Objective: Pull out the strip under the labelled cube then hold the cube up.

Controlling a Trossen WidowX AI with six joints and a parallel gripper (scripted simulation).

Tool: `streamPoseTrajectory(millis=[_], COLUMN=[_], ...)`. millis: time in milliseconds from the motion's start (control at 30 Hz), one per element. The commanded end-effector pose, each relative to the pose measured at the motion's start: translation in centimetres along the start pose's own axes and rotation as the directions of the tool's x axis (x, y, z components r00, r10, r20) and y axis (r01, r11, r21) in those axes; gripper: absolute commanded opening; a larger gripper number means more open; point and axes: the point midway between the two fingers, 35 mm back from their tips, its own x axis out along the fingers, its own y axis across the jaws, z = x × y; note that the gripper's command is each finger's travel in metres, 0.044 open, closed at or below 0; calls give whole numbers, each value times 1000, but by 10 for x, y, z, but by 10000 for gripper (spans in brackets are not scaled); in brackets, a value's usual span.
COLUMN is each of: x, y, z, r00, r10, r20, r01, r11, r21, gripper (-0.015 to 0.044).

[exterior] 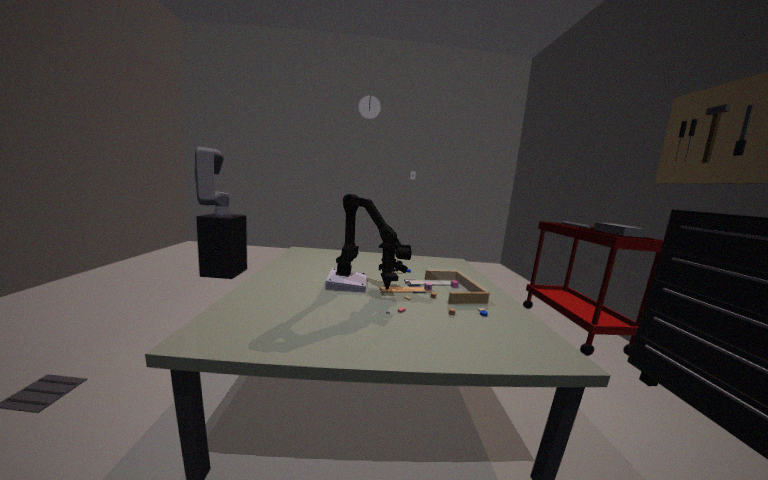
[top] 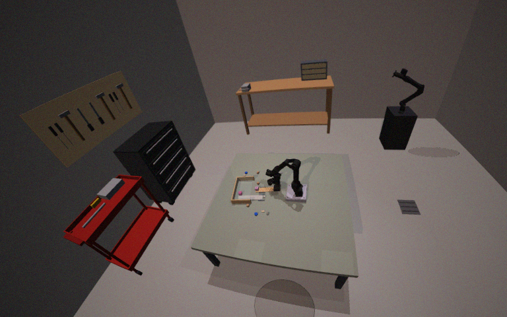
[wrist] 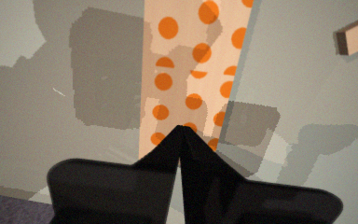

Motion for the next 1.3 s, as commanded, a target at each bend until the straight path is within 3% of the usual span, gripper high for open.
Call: streamPoseTrajectory(millis=[0, 133, 300, 467, 633, 1033, 1267], x=[6, 6, -40, -43, -41, -45, -47], y=[3, 3, -1, -1, 1, 3, 4], z=[-11, -11, 3, 3, 26, 65, 88], r00=[999, 999, 999, 999, 999, 1000, 1000], r10=[11, 11, 10, 10, 11, 11, 11], r20=[-35, -35, -31, -33, -31, -27, -25], r01=[-11, -11, -10, -10, -8, -9, -9], r11=[1000, 1000, 1000, 1000, 996, 995, 995], r21=[1, 1, 1, 1, 94, 96, 96], gripper=[0, 0, 0, 0, 131, 440, 440])
